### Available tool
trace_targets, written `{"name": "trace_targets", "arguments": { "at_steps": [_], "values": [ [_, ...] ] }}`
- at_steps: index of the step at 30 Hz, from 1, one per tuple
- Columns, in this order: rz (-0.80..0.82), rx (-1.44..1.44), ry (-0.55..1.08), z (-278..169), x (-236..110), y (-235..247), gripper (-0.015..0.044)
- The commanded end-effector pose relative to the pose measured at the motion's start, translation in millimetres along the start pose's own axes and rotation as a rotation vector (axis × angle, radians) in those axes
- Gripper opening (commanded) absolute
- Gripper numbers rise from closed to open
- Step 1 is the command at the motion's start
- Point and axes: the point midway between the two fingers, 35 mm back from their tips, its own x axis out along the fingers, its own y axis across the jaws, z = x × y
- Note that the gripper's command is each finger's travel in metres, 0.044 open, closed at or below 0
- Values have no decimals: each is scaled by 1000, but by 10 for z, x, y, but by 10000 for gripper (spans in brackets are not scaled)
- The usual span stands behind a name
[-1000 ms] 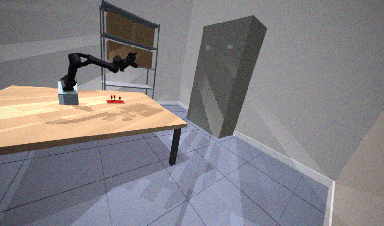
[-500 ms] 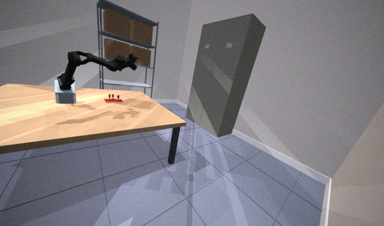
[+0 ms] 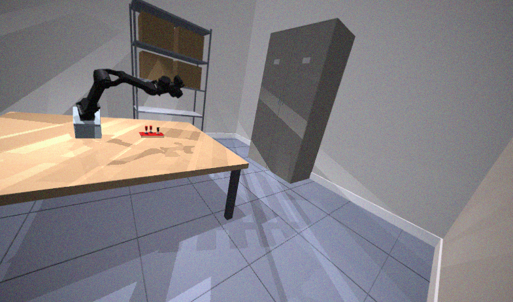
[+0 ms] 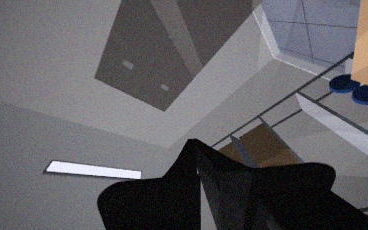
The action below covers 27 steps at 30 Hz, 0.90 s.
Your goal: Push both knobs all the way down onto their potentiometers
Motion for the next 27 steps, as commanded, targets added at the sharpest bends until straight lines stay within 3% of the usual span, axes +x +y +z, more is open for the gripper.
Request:
{"name": "trace_targets", "arguments": {
  "at_steps": [1,27],
  "values": [
    [-76,-53,-33,36,34,-219,0],
    [-601,-455,-101,153,-140,-1459,0]
  ]
}}
